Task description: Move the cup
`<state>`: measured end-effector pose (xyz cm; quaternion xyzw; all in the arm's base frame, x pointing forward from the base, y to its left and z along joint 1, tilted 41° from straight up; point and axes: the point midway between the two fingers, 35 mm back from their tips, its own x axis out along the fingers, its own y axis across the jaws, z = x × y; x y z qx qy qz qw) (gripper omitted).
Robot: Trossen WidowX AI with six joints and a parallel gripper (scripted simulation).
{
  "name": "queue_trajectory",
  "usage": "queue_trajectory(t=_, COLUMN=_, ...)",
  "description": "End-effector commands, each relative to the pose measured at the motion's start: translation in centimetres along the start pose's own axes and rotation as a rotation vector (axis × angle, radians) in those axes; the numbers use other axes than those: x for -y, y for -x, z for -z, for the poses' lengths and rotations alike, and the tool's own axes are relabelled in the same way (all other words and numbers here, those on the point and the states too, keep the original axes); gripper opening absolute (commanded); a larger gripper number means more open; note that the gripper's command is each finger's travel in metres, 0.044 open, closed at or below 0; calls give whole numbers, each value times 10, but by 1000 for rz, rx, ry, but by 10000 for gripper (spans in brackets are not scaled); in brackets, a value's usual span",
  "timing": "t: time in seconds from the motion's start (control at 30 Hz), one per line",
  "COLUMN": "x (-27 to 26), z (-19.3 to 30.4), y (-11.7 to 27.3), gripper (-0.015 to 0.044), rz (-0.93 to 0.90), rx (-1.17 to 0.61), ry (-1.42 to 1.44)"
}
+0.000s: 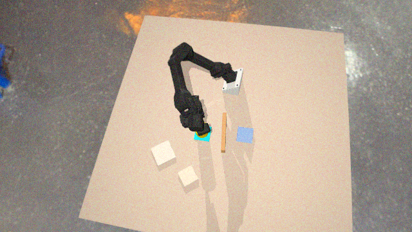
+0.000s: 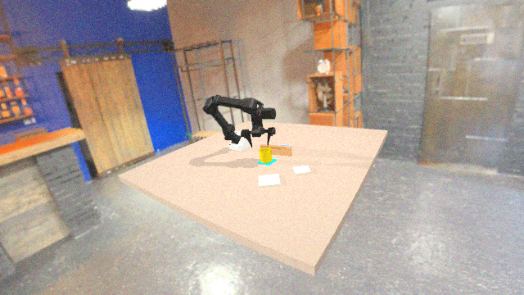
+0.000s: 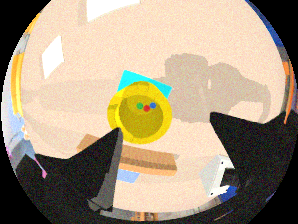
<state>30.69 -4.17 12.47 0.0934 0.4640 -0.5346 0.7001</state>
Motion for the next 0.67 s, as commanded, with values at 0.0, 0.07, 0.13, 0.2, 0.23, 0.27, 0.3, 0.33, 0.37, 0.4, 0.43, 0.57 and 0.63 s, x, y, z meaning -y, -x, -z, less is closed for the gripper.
queue_trajectory(t=0.0, x=-2, z=0, y=10, gripper=440, rz=-8, rx=-1, ry=-5)
queue_trajectory(t=0.07, x=-2, z=0, y=17, gripper=440, rz=-9, rx=-2, ry=-5)
queue_trajectory(t=0.13, x=-2, z=-1, y=23, gripper=440, rz=-9, rx=-2, ry=-5)
queue_trajectory(t=0.2, x=-2, z=-1, y=30, gripper=440, rz=-10, rx=-3, ry=-6)
queue_trajectory(t=0.23, x=-2, z=-1, y=33, gripper=440, rz=-10, rx=-3, ry=-6)
queue_trajectory(t=0.27, x=-2, z=-1, y=36, gripper=440, rz=-10, rx=-3, ry=-6)
queue_trajectory(t=0.3, x=-2, z=-1, y=39, gripper=440, rz=-10, rx=-3, ry=-6)
queue_trajectory(t=0.33, x=-2, z=-1, y=42, gripper=440, rz=-10, rx=-3, ry=-6)
queue_trajectory(t=0.37, x=-2, z=-1, y=45, gripper=440, rz=-10, rx=-3, ry=-6)
queue_trajectory(t=0.4, x=-2, z=-1, y=47, gripper=440, rz=-10, rx=-3, ry=-7)
queue_trajectory(t=0.43, x=-2, z=-1, y=50, gripper=440, rz=-10, rx=-3, ry=-7)
queue_trajectory(t=0.57, x=-1, z=-2, y=60, gripper=440, rz=-10, rx=-3, ry=-7)
queue_trajectory(t=0.63, x=-2, z=-2, y=56, gripper=440, rz=-10, rx=0, ry=-3)
